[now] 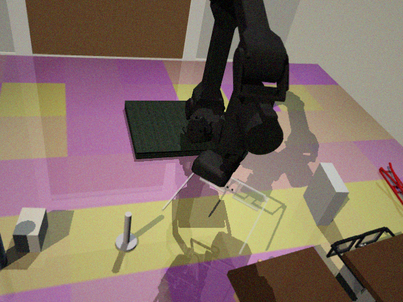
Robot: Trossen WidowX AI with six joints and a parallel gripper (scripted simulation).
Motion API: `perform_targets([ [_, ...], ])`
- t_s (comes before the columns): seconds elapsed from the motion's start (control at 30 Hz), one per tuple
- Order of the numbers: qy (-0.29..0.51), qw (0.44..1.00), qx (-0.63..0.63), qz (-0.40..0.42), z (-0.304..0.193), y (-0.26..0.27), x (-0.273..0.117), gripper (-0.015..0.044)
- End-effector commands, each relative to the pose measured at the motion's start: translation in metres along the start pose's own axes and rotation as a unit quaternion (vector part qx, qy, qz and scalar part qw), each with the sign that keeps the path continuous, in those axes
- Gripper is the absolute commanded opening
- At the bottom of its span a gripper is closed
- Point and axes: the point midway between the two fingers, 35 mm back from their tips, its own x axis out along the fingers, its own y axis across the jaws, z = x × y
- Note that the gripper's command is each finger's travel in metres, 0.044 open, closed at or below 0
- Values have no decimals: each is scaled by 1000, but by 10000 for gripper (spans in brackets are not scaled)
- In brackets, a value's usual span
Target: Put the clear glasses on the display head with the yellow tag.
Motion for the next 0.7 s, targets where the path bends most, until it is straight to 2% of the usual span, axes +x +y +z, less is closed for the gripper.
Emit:
perform_targets([
  [0.0,-10,1000,-13,17,-9,-10,-5,0],
  [0.67,-36,991,-84,98,-49,-59,-23,0],
])
